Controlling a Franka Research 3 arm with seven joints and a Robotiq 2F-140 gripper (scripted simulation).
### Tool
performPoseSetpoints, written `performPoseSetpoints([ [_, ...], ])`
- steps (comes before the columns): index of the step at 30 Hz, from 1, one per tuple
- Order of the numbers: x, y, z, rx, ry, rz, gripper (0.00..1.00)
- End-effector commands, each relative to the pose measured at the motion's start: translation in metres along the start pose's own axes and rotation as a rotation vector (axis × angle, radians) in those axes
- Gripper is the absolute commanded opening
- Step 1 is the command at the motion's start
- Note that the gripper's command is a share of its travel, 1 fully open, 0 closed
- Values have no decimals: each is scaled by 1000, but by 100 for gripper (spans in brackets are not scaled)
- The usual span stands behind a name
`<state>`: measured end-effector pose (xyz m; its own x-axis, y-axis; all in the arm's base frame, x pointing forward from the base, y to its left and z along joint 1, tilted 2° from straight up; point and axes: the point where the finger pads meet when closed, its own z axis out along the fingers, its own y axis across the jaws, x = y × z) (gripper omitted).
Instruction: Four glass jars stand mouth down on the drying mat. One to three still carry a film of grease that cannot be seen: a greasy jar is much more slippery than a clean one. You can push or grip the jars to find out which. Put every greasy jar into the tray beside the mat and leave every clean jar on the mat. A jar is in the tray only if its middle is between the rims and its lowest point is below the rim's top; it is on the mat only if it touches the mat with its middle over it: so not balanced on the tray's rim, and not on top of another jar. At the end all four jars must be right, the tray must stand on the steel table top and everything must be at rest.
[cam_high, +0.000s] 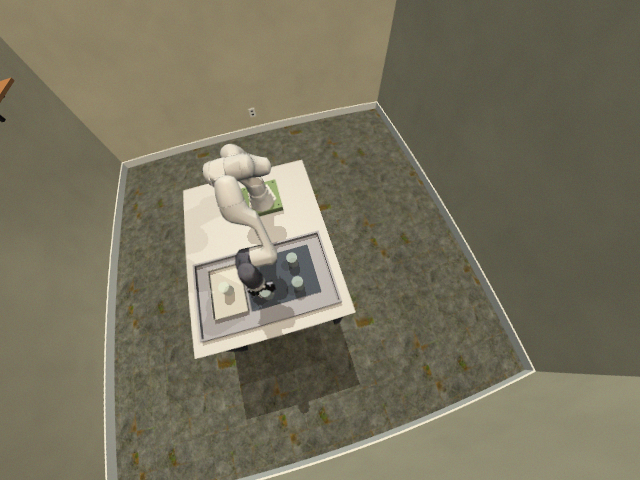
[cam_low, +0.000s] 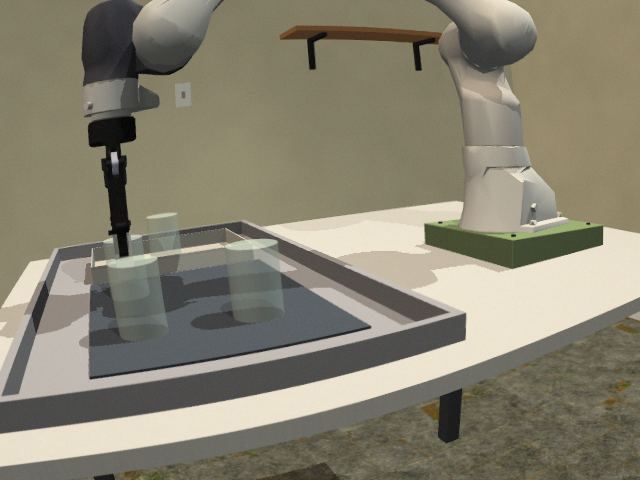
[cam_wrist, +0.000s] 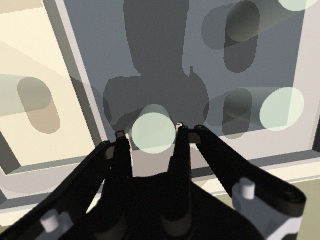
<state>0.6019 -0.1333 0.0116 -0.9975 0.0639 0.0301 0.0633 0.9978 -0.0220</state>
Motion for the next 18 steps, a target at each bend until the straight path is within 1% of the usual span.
performPoseSetpoints([
  [1,0,-1,1,3,0,2,42],
  [2,0,-1,1,3,0,2,39],
  [18,0,-1,1,3,0,2,39],
])
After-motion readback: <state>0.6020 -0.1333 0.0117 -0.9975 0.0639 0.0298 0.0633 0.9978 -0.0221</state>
